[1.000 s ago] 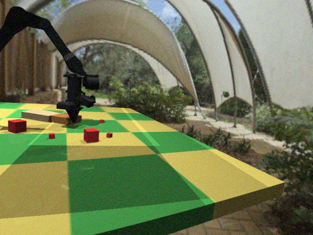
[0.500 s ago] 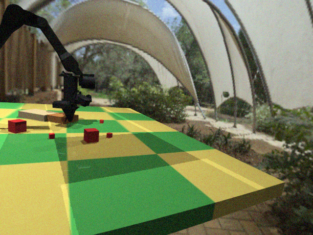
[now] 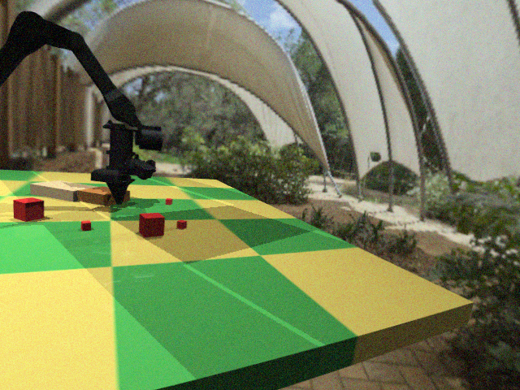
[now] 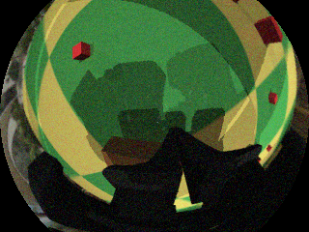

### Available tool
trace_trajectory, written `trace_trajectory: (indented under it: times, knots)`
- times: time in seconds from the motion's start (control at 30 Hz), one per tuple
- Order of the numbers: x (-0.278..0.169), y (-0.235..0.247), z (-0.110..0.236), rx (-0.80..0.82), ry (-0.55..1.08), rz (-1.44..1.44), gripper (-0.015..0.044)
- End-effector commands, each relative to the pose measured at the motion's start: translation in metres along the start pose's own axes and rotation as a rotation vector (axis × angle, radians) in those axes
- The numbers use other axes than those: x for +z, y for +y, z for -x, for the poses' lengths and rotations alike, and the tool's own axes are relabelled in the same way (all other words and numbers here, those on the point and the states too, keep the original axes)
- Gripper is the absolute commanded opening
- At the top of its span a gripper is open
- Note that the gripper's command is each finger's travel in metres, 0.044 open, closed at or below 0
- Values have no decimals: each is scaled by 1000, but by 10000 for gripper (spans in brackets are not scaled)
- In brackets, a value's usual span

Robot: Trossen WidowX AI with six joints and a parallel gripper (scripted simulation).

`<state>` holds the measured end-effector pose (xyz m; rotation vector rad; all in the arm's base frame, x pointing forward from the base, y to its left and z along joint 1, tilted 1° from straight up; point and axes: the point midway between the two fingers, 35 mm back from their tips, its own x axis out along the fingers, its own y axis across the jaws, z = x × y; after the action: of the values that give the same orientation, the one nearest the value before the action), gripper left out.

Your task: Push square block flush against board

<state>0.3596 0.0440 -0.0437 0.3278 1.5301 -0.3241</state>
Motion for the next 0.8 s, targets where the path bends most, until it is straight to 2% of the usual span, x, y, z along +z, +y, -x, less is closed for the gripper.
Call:
trace_trajectory:
  times: [0.0,0.67,0.77]
  knots:
    - [8,0,0,3,0,2,0]
    - [40,-2,0,3,-3,2,0]
    - [36,-1,28,3,-4,1,0]
